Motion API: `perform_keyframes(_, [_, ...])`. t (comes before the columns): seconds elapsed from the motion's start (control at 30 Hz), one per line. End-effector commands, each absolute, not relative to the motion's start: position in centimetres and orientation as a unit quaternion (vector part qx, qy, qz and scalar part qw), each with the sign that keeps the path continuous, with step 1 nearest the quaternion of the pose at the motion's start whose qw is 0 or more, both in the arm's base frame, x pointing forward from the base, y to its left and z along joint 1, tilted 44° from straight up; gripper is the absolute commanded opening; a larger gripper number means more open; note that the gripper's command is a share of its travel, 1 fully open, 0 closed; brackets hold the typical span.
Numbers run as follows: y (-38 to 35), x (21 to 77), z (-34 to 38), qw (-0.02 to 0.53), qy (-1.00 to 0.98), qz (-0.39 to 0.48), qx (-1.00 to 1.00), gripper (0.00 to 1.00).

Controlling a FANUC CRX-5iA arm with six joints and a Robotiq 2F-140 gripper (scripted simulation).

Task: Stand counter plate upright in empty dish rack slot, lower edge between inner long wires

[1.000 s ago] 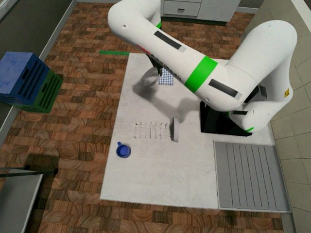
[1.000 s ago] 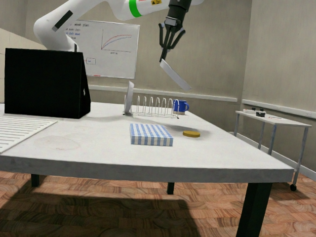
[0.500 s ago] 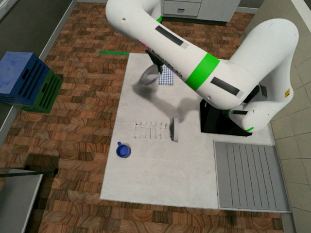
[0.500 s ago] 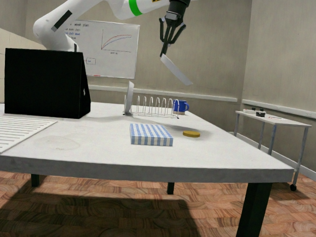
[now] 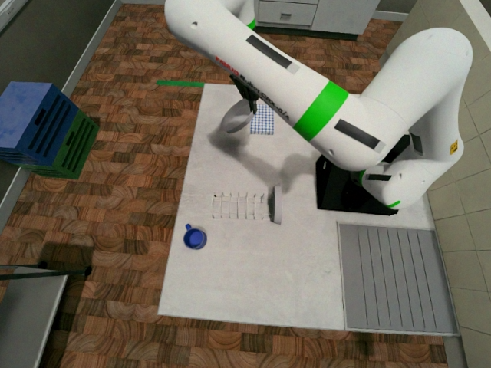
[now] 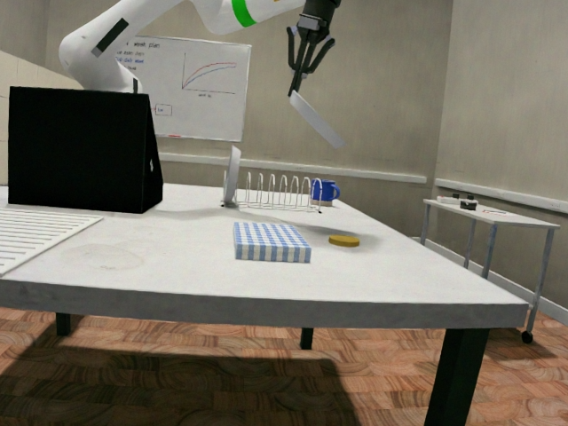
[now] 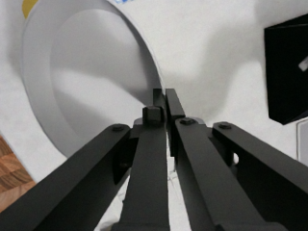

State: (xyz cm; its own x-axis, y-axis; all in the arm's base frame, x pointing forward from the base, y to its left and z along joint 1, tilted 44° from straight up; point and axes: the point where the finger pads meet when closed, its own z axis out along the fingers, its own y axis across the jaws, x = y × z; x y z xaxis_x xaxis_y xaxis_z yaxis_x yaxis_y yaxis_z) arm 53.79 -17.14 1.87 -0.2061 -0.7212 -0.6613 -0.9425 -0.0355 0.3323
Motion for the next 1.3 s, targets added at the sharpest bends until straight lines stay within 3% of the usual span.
perform_keyframes(0.0, [-17.41,53.82,2.12,0.147,0.679,0.376,-0.613,0.10])
perform_keyframes(1.27, [-17.66,53.83,2.59,0.148,0.681,0.380,-0.608,0.10])
